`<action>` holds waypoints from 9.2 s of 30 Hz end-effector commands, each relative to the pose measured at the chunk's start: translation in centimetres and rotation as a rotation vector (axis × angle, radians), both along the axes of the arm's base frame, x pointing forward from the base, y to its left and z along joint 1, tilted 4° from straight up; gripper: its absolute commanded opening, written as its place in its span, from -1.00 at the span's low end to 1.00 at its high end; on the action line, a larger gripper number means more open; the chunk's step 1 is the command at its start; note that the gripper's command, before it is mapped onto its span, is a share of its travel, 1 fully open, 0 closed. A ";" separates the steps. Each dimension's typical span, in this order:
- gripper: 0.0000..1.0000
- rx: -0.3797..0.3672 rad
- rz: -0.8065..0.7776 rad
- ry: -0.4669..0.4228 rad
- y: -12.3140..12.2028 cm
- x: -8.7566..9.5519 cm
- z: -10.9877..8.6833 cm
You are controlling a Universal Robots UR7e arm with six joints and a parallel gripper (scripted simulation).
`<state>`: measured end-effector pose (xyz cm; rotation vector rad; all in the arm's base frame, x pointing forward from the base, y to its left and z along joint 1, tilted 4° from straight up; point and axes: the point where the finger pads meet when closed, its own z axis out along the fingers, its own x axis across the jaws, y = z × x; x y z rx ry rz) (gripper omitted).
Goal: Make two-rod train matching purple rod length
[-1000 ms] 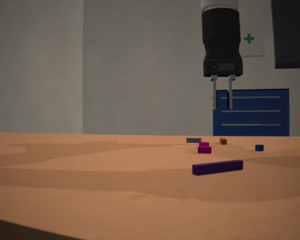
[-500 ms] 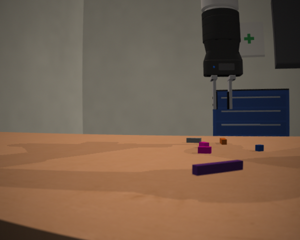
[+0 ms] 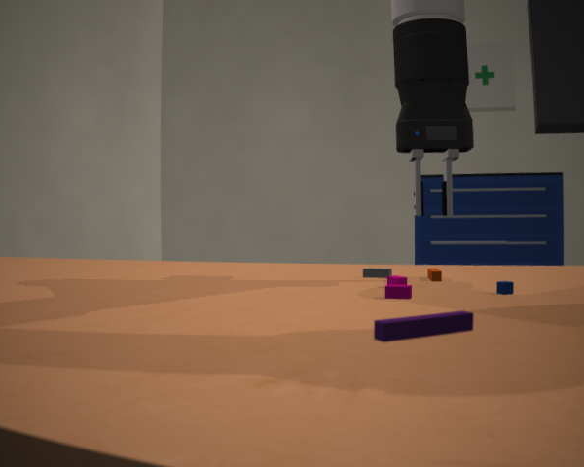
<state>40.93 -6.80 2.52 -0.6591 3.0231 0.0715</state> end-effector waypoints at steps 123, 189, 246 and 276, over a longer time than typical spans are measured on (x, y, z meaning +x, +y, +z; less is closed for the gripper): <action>0.07 -0.001 0.004 -0.002 0.1 0.2 -6.6; -0.52 -0.001 0.004 -0.002 0.1 0.2 -6.6; -0.52 -0.012 0.326 -0.019 3.8 2.4 3.8; -0.52 -0.017 0.460 -0.027 5.8 3.3 2.6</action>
